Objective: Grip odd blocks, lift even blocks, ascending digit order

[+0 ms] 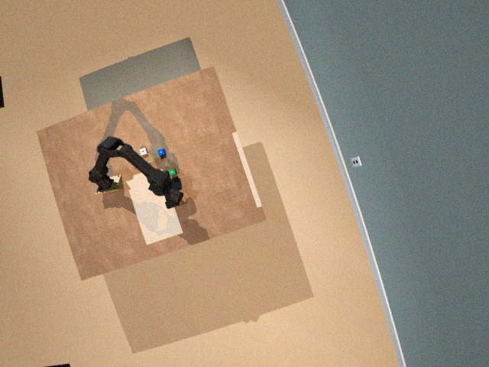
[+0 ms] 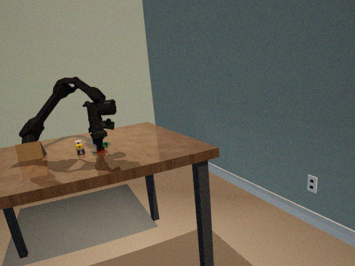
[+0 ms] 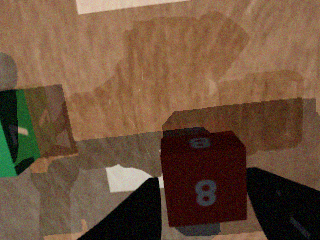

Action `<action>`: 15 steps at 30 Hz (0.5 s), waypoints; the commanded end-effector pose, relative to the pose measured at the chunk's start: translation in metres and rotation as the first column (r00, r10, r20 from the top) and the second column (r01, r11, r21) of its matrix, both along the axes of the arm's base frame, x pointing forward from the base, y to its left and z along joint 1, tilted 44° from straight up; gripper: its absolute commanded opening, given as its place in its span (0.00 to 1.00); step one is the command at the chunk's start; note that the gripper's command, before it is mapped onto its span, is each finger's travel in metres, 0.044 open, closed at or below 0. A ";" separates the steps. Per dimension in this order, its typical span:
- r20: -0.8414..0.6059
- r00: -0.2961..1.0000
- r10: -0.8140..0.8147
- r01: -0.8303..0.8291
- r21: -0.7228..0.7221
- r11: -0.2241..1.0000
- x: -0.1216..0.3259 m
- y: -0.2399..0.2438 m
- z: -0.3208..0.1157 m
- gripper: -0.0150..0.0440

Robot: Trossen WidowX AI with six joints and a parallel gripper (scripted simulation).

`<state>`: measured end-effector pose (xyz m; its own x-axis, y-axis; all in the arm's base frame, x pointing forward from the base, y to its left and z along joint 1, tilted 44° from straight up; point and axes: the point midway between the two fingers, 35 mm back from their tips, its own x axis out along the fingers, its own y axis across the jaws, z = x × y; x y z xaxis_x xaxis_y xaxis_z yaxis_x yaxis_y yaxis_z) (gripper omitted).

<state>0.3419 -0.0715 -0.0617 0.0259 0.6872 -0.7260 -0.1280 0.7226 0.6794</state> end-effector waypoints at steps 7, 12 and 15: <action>0.000 1.000 -0.004 0.004 0.004 1.000 0.000 0.001 0.000 0.93; 0.000 1.000 -0.004 0.004 0.002 1.000 0.000 -0.017 0.017 0.93; 0.000 1.000 -0.004 0.004 0.002 1.000 -0.001 -0.025 0.026 0.93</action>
